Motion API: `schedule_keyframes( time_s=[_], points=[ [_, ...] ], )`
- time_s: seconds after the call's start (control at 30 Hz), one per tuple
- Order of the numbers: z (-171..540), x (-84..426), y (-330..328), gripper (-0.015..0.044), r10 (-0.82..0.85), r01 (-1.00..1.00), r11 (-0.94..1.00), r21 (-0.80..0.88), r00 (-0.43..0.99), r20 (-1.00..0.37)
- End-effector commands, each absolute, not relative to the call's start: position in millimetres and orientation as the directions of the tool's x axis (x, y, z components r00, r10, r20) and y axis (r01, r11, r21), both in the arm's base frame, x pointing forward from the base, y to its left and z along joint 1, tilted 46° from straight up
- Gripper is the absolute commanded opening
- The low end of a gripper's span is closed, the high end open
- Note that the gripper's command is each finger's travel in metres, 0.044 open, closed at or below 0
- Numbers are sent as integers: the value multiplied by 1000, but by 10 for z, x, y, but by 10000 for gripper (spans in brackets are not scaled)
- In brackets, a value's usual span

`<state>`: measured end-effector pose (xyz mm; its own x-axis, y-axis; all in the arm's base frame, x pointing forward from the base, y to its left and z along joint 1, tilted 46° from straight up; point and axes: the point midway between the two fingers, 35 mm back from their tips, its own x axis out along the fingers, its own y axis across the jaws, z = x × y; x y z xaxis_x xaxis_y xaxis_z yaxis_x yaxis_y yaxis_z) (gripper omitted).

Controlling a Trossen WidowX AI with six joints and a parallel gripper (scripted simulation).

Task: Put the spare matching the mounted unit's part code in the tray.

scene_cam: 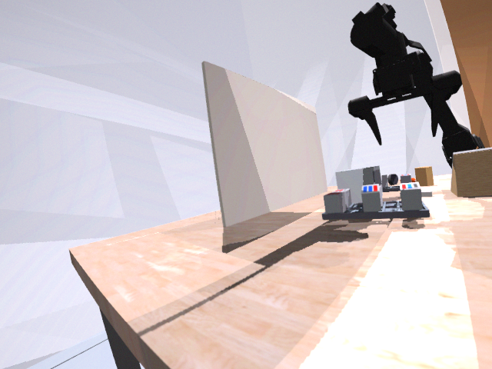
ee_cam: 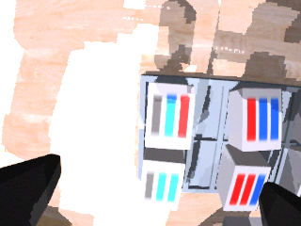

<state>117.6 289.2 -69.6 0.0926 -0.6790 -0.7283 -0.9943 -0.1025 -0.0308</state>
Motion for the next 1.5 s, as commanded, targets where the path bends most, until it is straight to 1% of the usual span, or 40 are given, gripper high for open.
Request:
schedule_keyframes(
  time_s=[0.0,0.07,0.23,0.27,1.47],
  points=[
    [-753,1126,2861,440,-686,-991,-129,21,74,-724],
    [-753,1126,2861,440,-686,-991,-129,21,74,-724],
    [-936,1242,2674,309,-686,-991,-129,20,75,-723],
    [-980,1269,2623,300,-686,-991,-129,19,75,-723],
    [-1340,1320,2305,300,-687,-991,-129,18,76,-723]
  ],
)
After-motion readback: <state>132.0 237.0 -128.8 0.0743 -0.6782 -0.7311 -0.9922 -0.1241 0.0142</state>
